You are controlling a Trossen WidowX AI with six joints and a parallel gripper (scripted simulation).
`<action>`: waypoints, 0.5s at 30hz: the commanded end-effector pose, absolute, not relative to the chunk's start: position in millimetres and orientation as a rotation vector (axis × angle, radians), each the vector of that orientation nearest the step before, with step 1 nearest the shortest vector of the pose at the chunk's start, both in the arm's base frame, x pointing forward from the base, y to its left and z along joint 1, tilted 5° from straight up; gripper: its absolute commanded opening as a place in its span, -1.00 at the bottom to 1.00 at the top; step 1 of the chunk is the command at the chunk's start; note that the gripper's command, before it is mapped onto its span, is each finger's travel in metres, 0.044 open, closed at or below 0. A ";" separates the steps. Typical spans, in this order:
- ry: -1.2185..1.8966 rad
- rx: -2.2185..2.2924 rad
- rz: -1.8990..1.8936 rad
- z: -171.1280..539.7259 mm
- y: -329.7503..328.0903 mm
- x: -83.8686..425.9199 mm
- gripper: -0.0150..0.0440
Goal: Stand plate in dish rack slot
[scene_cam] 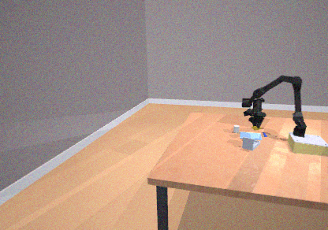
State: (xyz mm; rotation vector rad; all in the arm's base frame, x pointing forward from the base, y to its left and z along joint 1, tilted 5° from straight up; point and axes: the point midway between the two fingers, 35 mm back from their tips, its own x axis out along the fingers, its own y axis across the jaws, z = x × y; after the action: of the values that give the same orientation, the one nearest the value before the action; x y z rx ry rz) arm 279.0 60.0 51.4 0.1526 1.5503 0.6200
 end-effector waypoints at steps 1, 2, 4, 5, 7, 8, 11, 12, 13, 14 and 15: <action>1.480 0.151 0.747 42.9 62.0 279.0 -0.49; 1.462 0.149 0.774 41.3 62.3 279.2 -0.49; 1.423 0.146 0.826 38.1 62.8 279.5 -0.49; 1.402 0.144 0.852 36.6 63.0 279.7 -0.49; 1.359 0.140 0.900 33.7 63.3 279.9 -0.49; 1.337 0.138 0.924 32.3 63.4 280.0 -0.49; 1.266 0.131 0.989 28.4 63.4 280.2 -0.49; 1.241 0.128 1.010 27.2 63.3 280.2 -0.49; 1.215 0.125 1.030 26.0 63.3 280.2 -0.49; 1.189 0.122 1.049 24.9 63.2 280.3 -0.49; 1.162 0.119 1.068 23.8 63.1 280.3 -0.49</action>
State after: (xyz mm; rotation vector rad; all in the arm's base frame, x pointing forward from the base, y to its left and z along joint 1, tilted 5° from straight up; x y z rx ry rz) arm 281.1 62.8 28.0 0.1245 1.2509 0.9994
